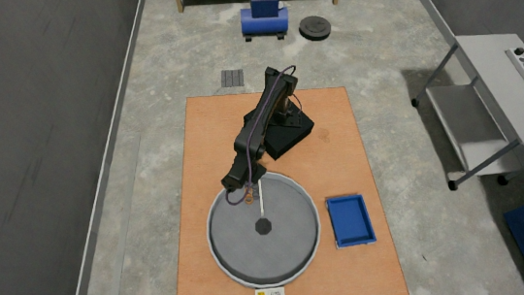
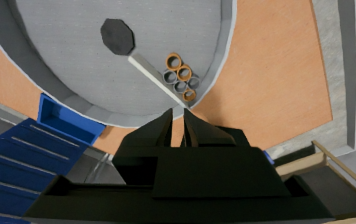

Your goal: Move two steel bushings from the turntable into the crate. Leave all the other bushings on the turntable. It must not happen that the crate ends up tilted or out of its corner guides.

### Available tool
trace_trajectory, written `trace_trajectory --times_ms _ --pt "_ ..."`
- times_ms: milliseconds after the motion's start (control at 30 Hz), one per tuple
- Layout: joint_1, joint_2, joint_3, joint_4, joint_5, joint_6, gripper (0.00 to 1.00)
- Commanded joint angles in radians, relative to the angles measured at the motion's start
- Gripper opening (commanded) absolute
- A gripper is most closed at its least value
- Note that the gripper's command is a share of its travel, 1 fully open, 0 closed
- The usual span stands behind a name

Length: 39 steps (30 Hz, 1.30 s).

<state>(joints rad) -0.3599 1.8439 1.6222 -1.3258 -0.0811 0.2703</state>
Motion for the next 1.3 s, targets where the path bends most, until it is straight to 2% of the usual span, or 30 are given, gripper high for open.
trace_trajectory --times_ms 0,1033,1067,1267 --pt "-0.010 -0.008 0.036 -0.001 0.015 0.006 0.15" --pt "-0.010 -0.008 0.036 -0.001 0.015 0.006 0.15" --pt "-0.010 -0.008 0.036 -0.001 0.015 0.006 0.13" --pt "-0.014 -0.017 0.027 0.021 0.017 -0.033 0.13"
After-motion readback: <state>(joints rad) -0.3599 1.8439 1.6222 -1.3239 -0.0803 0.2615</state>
